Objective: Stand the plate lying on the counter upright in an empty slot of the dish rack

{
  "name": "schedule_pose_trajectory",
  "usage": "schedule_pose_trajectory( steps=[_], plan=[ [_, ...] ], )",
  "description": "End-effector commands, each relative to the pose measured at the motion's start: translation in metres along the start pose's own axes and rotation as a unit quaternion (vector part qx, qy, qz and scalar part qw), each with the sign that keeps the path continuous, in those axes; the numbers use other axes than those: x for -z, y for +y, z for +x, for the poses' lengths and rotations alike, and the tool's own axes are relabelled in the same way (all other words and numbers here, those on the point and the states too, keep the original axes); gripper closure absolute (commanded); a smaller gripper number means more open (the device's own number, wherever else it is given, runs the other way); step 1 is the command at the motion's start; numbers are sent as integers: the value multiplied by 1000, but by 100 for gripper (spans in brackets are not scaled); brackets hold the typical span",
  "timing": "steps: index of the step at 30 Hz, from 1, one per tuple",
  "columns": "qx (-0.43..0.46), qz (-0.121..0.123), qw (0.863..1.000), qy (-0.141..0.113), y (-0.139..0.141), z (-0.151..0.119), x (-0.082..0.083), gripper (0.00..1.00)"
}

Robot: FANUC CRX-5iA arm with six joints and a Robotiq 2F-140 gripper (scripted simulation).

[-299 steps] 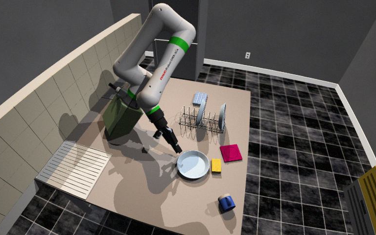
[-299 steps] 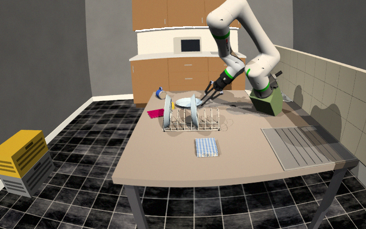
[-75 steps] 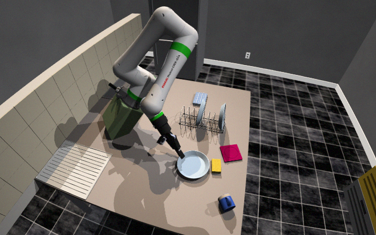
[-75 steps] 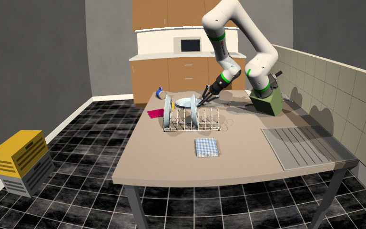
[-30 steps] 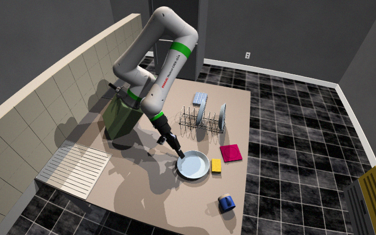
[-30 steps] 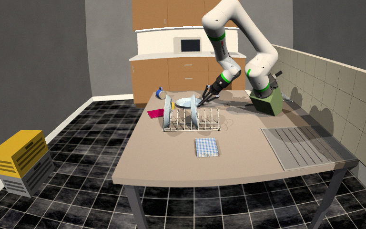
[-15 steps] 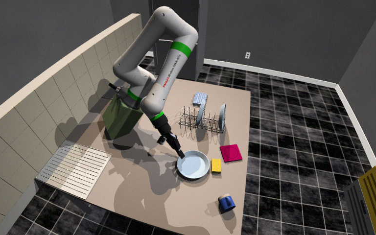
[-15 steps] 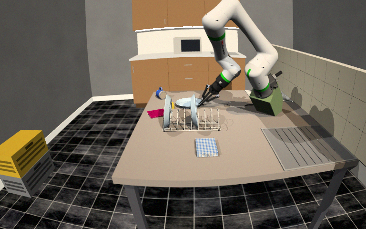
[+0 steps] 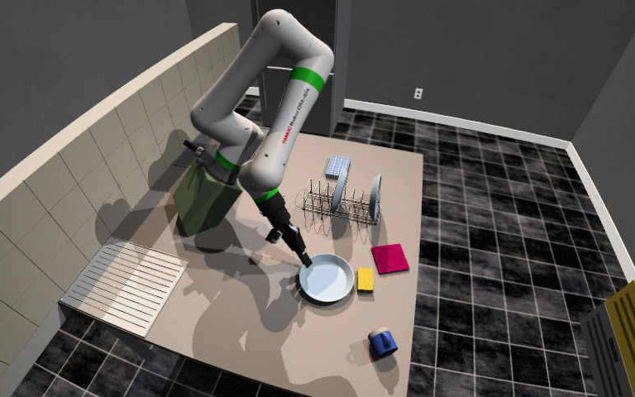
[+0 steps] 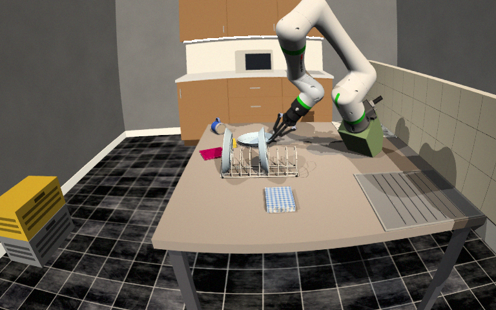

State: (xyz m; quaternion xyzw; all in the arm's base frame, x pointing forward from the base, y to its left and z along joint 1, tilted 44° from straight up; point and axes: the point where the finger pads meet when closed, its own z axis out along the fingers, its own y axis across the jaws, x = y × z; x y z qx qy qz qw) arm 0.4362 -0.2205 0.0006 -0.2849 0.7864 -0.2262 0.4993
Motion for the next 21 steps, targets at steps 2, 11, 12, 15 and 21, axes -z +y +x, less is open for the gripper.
schedule_pose_trajectory(
  steps=[2,11,12,15,21],
  plan=[
    [0,-7,1000,0,-2,0,1,90],
    [0,-29,1000,0,-9,0,5,90],
    [0,-32,999,0,-10,0,6,90],
    [0,-43,999,0,-13,0,8,90],
    [0,-59,998,0,-17,0,10,90]
  ],
)
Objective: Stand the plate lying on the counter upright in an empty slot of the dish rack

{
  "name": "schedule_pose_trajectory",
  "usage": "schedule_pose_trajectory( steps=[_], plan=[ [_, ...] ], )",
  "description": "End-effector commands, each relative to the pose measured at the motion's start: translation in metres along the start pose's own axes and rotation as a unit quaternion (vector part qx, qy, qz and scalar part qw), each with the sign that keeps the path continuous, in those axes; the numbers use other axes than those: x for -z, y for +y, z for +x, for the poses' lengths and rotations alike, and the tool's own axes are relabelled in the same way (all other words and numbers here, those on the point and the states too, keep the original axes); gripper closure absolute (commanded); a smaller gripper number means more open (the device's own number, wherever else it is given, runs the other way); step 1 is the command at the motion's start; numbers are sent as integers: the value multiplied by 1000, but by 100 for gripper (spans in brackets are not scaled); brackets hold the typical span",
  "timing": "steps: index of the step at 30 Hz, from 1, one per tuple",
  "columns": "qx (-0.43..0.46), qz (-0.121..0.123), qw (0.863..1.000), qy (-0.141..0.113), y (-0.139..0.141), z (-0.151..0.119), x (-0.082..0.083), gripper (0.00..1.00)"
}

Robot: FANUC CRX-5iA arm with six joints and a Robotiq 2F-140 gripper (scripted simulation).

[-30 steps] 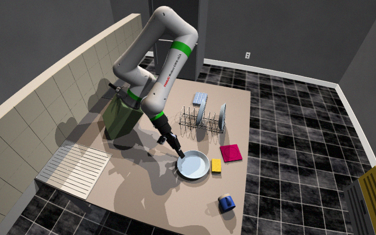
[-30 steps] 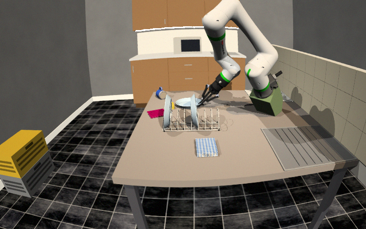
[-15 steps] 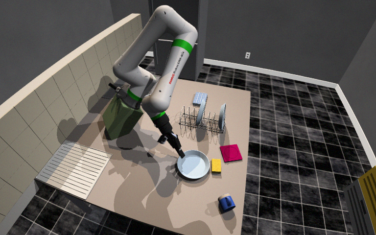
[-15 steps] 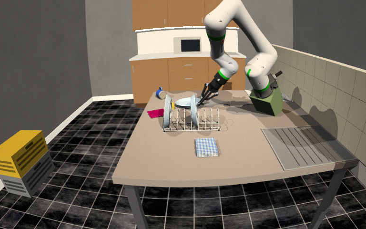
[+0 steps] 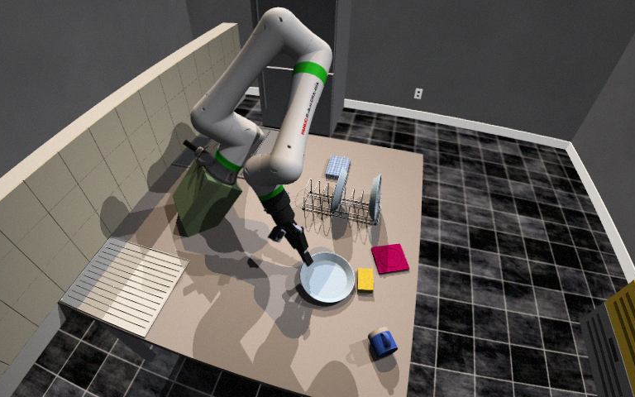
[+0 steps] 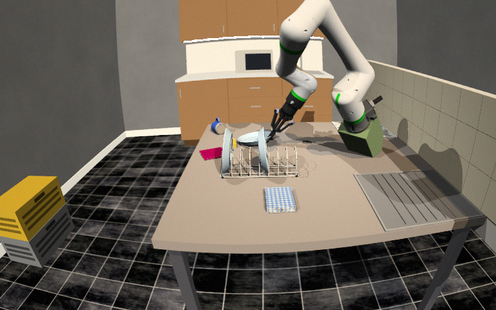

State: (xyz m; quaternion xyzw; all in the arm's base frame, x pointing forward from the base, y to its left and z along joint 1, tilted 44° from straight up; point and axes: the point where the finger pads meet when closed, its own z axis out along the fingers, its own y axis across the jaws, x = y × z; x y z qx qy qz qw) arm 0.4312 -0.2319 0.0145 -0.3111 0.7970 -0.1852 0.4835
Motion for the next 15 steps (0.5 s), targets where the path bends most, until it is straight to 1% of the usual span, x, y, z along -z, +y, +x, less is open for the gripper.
schedule_pose_trajectory(
  steps=[1,9,14,15],
  plan=[
    [0,-12,1000,0,-2,0,2,90],
    [0,-52,999,1,-14,0,9,90],
    [0,-83,997,0,-24,0,13,90],
    [0,-83,997,0,-24,0,13,90]
  ],
)
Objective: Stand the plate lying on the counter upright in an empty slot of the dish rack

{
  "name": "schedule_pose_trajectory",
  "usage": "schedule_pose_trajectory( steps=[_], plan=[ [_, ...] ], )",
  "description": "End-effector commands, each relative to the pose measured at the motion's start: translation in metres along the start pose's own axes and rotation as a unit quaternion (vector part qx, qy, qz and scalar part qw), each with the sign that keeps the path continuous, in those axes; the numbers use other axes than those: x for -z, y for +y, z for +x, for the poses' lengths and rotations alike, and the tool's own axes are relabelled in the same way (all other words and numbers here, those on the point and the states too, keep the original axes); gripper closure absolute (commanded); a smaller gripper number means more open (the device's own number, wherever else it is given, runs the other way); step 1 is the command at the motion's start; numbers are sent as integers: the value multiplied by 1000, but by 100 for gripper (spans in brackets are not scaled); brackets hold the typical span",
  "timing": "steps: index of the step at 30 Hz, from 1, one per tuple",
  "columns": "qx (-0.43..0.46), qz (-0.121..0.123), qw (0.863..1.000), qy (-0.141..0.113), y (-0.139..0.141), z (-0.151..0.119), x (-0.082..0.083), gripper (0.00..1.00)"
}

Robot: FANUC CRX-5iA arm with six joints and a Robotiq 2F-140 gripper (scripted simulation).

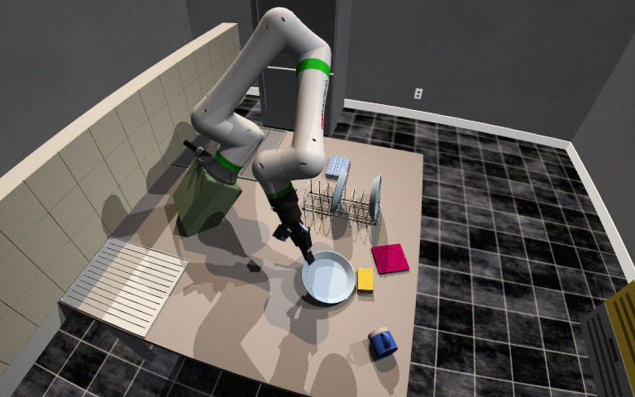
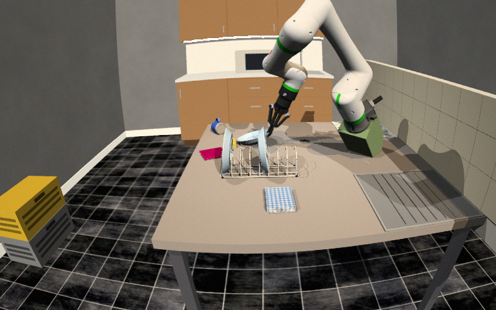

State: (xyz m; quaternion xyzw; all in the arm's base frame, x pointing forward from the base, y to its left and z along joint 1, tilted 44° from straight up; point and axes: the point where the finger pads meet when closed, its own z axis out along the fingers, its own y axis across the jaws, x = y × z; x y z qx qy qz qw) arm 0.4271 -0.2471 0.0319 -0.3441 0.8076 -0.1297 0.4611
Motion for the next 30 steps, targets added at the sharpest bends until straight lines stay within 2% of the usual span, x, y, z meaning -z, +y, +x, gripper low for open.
schedule_pose_trajectory(
  steps=[1,16,18,30],
  plan=[
    [-1,-14,1000,0,-3,0,2,90],
    [-1,-140,990,1,-43,0,22,90],
    [-1,-140,990,1,-43,0,22,90],
    [-1,-220,976,1,-74,0,36,90]
  ],
)
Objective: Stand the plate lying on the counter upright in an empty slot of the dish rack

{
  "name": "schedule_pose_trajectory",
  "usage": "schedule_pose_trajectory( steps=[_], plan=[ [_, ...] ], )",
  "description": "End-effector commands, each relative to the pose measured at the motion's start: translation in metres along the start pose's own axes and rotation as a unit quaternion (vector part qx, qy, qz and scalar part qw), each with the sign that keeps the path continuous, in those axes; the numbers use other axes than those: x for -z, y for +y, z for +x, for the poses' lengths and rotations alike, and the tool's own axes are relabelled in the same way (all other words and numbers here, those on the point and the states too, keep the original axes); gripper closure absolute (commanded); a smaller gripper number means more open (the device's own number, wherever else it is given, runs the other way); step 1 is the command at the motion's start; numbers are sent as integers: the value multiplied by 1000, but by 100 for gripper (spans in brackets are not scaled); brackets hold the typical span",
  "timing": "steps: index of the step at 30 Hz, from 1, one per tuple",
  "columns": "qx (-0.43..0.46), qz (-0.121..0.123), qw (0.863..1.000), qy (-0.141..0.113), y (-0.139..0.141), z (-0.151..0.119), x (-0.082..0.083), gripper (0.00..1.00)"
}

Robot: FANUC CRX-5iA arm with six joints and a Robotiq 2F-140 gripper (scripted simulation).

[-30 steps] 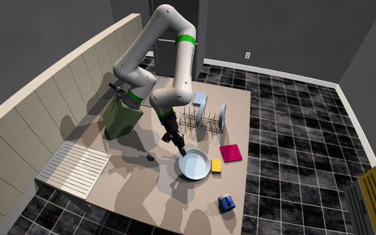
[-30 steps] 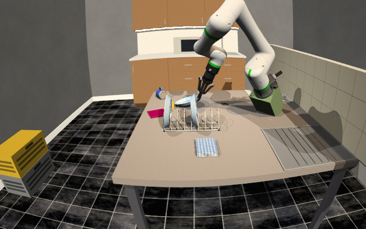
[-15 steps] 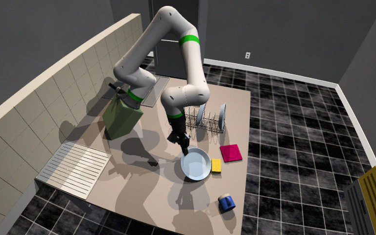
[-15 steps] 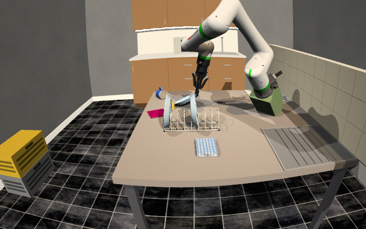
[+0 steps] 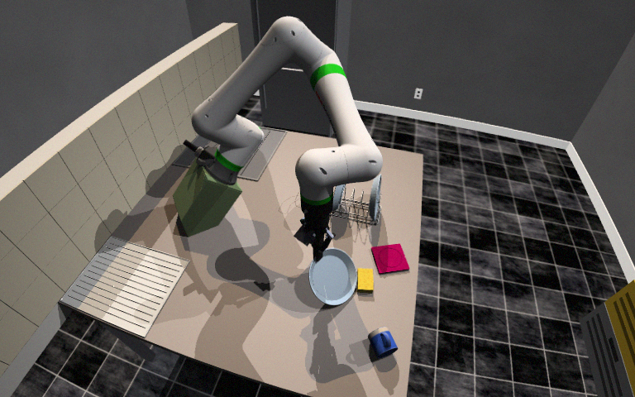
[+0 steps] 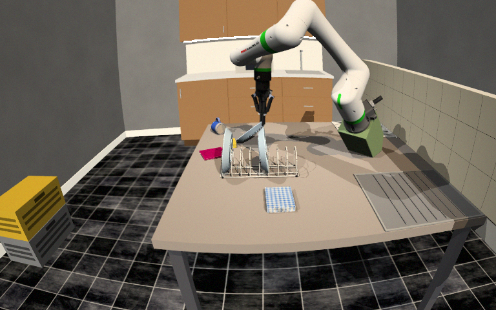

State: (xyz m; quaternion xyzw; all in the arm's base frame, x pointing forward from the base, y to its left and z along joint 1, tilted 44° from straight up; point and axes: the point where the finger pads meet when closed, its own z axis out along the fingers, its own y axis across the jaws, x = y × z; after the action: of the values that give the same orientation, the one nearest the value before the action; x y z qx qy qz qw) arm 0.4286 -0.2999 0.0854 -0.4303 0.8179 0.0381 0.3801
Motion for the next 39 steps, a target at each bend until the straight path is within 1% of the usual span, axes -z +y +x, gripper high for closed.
schedule_pose_trajectory(
  steps=[1,3,5,12,20,22,31,39],
  plan=[
    [0,-21,1000,-1,-7,0,6,90],
    [0,-32,1000,-1,-10,0,9,90],
    [0,-32,1000,-1,-10,0,9,90],
    [0,-61,998,-1,-20,0,17,90],
    [0,-85,996,-1,-28,0,23,90],
    [0,-85,996,-1,-28,0,23,90],
    [0,-99,995,-1,-32,0,26,90],
    [0,-102,995,0,-34,0,27,90]
  ],
)
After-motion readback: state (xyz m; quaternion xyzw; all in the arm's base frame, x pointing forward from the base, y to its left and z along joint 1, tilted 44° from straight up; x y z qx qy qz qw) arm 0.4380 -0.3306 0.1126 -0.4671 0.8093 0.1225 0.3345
